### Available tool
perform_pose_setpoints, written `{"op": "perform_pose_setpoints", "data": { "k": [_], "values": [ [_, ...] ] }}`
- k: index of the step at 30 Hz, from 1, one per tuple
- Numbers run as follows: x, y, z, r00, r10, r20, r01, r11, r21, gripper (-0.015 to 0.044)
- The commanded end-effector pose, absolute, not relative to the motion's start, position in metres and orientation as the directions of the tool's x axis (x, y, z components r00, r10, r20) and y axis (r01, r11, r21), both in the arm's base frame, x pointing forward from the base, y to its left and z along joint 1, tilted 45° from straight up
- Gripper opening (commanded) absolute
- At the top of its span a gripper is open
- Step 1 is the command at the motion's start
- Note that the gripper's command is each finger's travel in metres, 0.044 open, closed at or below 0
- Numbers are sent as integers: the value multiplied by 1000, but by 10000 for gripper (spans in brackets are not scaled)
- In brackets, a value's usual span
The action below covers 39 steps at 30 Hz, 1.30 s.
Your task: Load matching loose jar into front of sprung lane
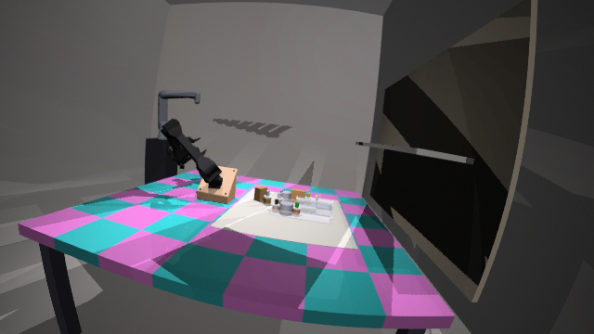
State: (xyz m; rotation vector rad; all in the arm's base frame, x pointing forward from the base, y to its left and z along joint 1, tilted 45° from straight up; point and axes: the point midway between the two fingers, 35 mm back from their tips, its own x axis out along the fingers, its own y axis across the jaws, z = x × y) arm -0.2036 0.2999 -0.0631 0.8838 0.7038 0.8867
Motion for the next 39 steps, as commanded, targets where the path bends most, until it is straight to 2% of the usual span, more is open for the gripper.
{"op": "perform_pose_setpoints", "data": {
  "k": [1, 3, 9, 15, 21, 29, 34, 39],
  "values": [
    [-203, 301, -64, 464, 871, -162, -357, 351, 866, 426],
    [-194, 309, -69, 484, 852, -200, -398, 418, 816, 440],
    [-101, 353, -70, 690, 653, -313, -370, 689, 623, 440],
    [-2, 364, -68, 821, 389, -419, -223, 893, 391, 440],
    [94, 341, -65, 853, 86, -515, -21, 991, 131, 440],
    [199, 267, -53, 713, -322, -623, 251, 947, -203, 440],
    [240, 205, -44, 515, -512, -688, 379, 855, -353, 440],
    [263, 146, -28, 298, -633, -715, 446, 754, -482, 440]
  ]
}}
